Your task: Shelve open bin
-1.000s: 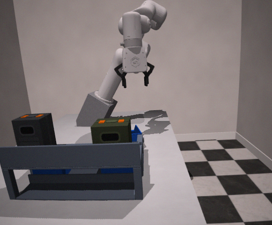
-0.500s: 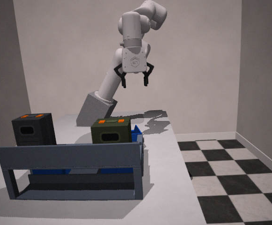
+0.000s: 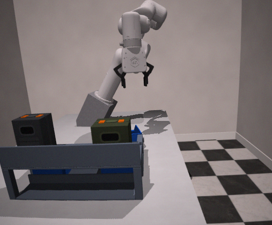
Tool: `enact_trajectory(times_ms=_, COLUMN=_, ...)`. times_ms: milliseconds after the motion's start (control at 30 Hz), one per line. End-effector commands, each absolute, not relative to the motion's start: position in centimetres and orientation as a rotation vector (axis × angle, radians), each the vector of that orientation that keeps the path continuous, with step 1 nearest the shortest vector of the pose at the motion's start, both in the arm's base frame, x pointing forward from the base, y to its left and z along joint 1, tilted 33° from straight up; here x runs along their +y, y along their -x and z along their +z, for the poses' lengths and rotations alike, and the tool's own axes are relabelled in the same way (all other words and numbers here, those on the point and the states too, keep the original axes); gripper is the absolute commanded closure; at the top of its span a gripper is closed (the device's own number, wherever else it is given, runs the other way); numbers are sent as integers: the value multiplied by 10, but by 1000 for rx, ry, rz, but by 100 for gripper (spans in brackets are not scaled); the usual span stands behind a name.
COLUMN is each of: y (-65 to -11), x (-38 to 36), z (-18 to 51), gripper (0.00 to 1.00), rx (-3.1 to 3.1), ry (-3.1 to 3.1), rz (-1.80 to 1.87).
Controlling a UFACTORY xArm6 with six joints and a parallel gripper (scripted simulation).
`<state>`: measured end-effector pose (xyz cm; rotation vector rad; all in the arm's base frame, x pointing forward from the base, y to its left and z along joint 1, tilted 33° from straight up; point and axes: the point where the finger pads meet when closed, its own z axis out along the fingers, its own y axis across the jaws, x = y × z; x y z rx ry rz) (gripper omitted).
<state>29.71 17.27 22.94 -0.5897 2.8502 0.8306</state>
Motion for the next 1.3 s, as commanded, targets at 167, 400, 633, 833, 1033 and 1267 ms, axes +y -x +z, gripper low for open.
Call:
enact_trajectory(times_ms=167, y=-299, x=177, z=220, gripper=0, rx=2848, ry=589, rz=830)
enact_trajectory(times_ms=400, y=-299, x=177, z=220, gripper=0, rx=2848, ry=589, rz=830)
enact_trajectory(times_ms=633, y=-299, x=177, z=222, gripper=0, rx=2848, ry=589, rz=830)
enact_trajectory(times_ms=833, y=-299, x=177, z=222, gripper=0, rx=2848, ry=589, rz=830)
enact_trajectory(times_ms=1033, y=-299, x=177, z=222, gripper=0, rx=2848, ry=589, rz=830)
enact_trajectory(times_ms=1267, y=-299, x=176, z=223, gripper=0, rx=2848, ry=589, rz=830)
